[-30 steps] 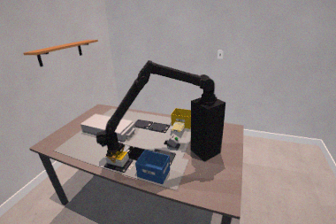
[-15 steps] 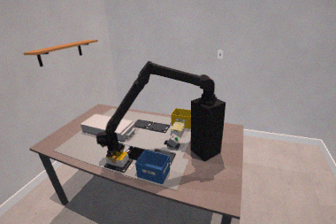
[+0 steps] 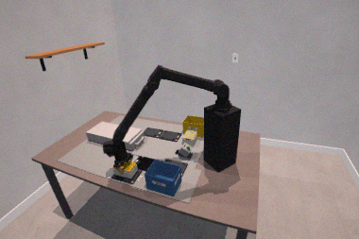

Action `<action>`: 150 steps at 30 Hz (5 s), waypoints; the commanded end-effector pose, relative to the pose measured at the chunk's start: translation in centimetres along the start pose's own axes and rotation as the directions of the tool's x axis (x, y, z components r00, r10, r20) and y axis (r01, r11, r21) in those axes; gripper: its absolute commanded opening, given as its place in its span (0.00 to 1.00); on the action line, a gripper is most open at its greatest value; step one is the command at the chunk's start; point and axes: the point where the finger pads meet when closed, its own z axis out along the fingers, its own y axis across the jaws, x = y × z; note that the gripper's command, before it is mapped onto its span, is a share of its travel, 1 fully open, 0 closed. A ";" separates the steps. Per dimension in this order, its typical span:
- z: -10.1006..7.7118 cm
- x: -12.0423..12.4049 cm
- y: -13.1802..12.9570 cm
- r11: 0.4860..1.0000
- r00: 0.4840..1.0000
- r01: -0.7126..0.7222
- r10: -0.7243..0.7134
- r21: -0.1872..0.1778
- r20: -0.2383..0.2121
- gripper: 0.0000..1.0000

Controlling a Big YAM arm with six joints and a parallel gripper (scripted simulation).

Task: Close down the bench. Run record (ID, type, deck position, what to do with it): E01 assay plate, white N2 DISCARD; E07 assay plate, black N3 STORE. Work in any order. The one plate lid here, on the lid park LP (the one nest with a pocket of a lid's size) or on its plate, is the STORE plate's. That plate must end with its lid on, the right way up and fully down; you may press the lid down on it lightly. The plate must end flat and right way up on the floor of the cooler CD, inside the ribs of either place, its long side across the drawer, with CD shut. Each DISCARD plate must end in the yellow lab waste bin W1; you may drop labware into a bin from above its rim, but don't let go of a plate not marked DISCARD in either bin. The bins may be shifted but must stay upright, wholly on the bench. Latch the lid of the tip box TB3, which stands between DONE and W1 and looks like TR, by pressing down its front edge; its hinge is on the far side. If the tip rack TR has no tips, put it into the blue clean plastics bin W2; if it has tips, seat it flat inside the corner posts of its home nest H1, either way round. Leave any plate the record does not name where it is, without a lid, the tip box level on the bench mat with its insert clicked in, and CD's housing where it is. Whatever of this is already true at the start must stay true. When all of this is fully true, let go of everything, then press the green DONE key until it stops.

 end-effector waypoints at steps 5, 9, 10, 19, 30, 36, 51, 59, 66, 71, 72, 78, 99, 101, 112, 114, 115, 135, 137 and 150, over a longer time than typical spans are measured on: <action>-3.8 -4.6 1.7 0.999 0.996 -0.020 0.024 -0.047 0.091 0.00; -3.9 -4.7 1.7 0.999 0.995 -0.020 0.024 -0.049 0.093 0.00; -3.3 -4.2 1.4 0.999 0.996 -0.020 0.024 -0.041 0.080 0.00; -3.5 -3.9 1.3 0.999 0.996 -0.020 0.024 -0.042 0.081 0.00; -1.0 -1.5 0.0 1.000 0.999 -0.021 0.022 -0.018 0.038 0.00; -1.9 -2.0 0.3 0.999 0.998 -0.021 0.023 -0.025 0.052 0.00; -2.6 -2.2 0.4 0.999 0.998 -0.021 0.023 -0.030 0.060 0.00; -2.5 -2.0 0.3 0.999 0.998 -0.021 0.023 -0.029 0.058 0.00; -2.2 -1.8 0.2 0.999 0.998 -0.021 0.023 -0.027 0.054 0.00; -2.1 -1.7 0.1 0.999 0.998 -0.021 0.022 -0.025 0.051 0.00; -2.0 -1.7 0.1 0.999 0.998 -0.021 0.022 -0.025 0.050 0.00; -1.8 -1.8 0.8 1.000 0.999 -0.004 0.005 -0.026 0.051 0.00; -0.3 -1.6 0.1 1.000 0.999 -0.021 0.022 -0.020 0.042 0.00; -0.5 -2.1 0.4 0.999 0.998 -0.021 0.022 -0.025 0.051 0.00; -0.2 -2.0 0.3 1.000 0.999 -0.021 0.022 -0.020 0.042 0.00; -0.1 -2.0 0.3 1.000 0.999 -0.021 0.022 -0.019 0.040 0.00; -0.1 -2.0 0.3 1.000 0.999 -0.021 0.022 -0.019 0.040 0.00; 0.5 -2.1 0.5 1.000 0.999 -0.021 0.021 -0.020 0.042 0.00; 0.5 -2.1 0.5 1.000 0.999 -0.021 0.021 -0.020 0.041 0.00; 0.5 -2.0 0.5 1.000 0.999 -0.021 0.021 -0.018 0.038 1.00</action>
